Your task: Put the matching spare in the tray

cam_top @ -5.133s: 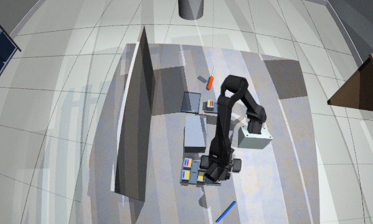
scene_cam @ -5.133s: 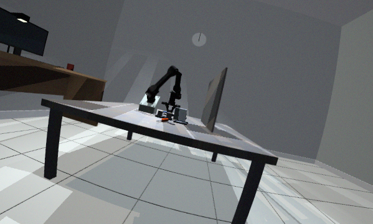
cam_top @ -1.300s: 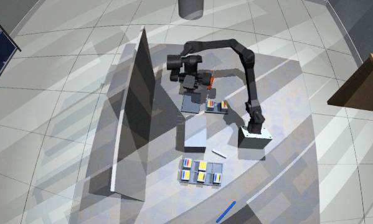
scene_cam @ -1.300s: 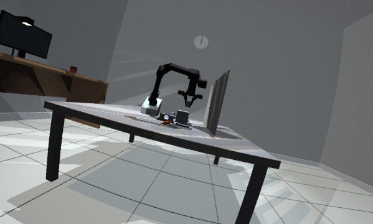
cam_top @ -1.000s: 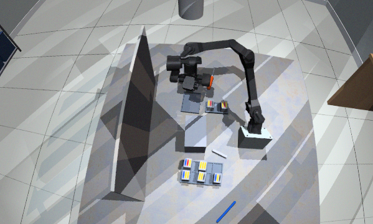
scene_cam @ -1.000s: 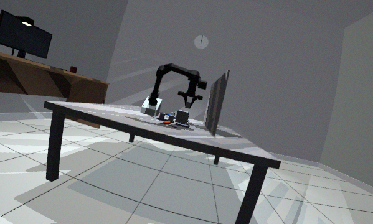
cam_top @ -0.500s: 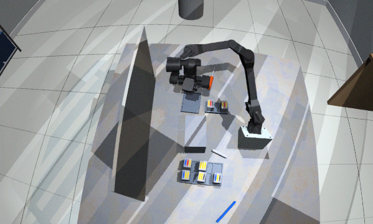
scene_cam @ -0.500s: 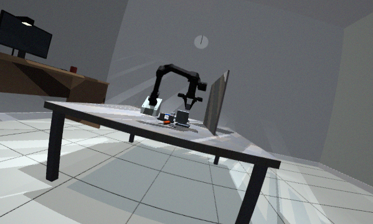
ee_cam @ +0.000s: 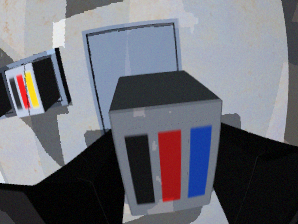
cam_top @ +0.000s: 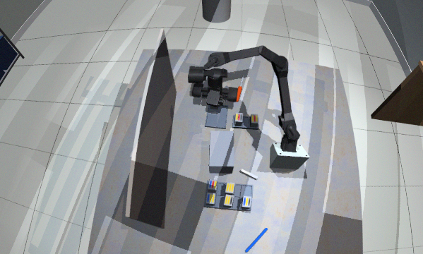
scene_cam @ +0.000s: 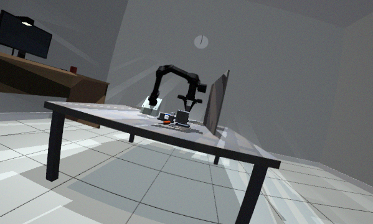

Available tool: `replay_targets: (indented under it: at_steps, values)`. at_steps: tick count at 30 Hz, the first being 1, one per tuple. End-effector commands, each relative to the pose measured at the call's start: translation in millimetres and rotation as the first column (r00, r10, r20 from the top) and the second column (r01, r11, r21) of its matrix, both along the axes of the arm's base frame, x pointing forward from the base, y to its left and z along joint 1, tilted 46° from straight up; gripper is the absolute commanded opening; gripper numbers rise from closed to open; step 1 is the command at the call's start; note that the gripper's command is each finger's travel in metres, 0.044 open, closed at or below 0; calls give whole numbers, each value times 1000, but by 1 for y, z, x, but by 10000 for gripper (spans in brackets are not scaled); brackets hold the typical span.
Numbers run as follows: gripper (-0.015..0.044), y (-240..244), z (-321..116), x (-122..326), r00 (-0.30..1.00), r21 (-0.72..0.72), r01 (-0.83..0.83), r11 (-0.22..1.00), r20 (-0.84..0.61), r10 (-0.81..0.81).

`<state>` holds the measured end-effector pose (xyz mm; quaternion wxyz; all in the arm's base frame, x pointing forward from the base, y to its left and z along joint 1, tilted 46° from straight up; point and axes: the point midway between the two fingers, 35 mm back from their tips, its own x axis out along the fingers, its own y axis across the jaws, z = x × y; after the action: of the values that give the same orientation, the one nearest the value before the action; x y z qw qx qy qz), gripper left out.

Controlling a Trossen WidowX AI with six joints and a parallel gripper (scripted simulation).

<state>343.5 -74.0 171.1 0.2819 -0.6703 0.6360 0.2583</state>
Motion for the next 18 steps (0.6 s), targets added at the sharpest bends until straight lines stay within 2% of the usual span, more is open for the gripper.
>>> replay_targets:
  at_steps: [1, 18]
  values:
    - [0, -3, -3, 0, 1000, -1, -1, 1000, -4, 1]
    - [0, -13, -13, 2, 1000, -1, -1, 1000, -3, 1]
